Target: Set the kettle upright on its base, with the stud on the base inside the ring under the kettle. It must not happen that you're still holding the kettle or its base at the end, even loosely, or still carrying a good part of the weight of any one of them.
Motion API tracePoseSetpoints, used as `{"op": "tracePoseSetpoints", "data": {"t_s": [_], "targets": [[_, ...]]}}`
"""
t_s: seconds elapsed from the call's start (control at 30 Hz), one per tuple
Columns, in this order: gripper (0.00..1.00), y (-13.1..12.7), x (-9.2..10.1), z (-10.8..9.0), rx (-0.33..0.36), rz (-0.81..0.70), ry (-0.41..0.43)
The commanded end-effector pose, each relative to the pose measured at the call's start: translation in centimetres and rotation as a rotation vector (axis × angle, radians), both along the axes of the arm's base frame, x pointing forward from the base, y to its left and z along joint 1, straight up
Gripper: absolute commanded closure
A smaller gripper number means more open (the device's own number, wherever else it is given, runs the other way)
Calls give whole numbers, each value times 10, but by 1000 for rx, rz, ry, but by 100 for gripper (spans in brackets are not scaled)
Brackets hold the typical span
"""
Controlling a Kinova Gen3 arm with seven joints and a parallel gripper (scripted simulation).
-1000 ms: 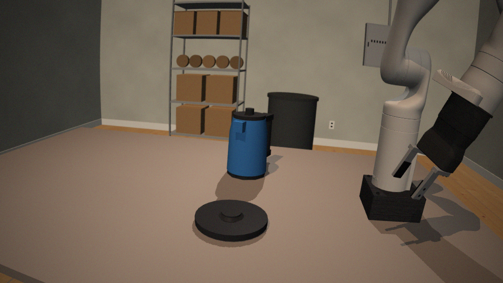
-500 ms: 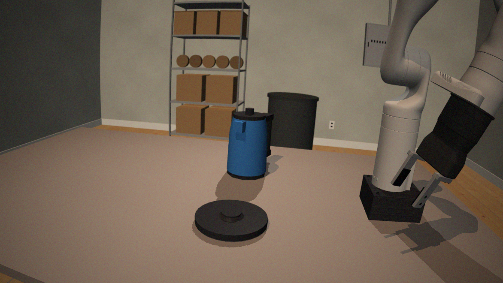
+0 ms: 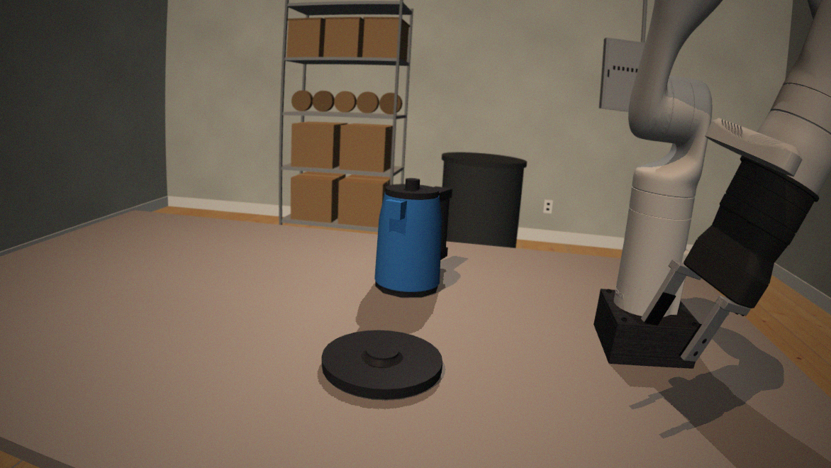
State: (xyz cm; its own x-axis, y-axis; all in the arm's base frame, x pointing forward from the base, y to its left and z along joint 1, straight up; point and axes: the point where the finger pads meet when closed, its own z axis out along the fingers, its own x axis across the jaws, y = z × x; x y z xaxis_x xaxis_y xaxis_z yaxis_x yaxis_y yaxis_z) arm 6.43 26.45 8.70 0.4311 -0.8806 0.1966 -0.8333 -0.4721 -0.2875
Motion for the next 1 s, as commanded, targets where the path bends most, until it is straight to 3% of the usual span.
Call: {"op": "tracePoseSetpoints", "data": {"t_s": [0.0,0.97], "targets": [[0,5,3,0,11,-1,1],[0,85,54,10,173,85,-2]]}}
